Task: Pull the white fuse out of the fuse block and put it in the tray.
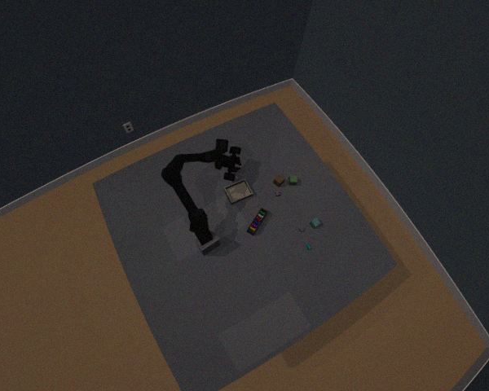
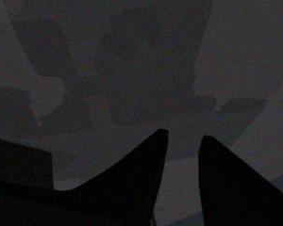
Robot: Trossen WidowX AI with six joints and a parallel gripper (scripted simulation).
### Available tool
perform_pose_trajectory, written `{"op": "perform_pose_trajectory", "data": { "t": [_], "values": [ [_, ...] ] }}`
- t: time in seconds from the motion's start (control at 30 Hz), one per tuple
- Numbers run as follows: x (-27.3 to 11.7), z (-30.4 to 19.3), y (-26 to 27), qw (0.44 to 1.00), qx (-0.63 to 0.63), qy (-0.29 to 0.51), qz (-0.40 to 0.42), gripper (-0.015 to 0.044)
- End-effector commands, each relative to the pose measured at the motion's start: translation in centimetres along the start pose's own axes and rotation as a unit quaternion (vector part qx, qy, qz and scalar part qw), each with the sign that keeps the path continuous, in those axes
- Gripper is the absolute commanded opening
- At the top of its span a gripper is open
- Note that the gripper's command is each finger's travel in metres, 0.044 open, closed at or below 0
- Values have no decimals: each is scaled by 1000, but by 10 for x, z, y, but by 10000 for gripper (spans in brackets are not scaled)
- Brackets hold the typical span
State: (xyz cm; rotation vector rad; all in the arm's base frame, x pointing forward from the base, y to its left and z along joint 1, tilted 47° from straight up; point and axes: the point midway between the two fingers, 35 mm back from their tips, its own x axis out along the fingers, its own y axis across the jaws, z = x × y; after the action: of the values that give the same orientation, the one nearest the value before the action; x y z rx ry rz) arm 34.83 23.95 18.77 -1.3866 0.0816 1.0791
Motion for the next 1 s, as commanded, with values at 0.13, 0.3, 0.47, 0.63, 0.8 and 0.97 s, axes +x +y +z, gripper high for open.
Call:
{"op": "perform_pose_trajectory", "data": {
  "t": [0.13,0.3,0.47,0.63,0.8,0.97],
  "values": [
    [13,-78,30,995,6,45,85,74],
    [15,-139,81,982,2,22,187,74],
    [3,-186,134,965,22,-41,256,74],
    [-23,-222,191,948,73,-150,272,74],
    [-39,-237,215,941,107,-209,244,74],
    [-38,-237,215,941,107,-209,244,74]
  ]
}}
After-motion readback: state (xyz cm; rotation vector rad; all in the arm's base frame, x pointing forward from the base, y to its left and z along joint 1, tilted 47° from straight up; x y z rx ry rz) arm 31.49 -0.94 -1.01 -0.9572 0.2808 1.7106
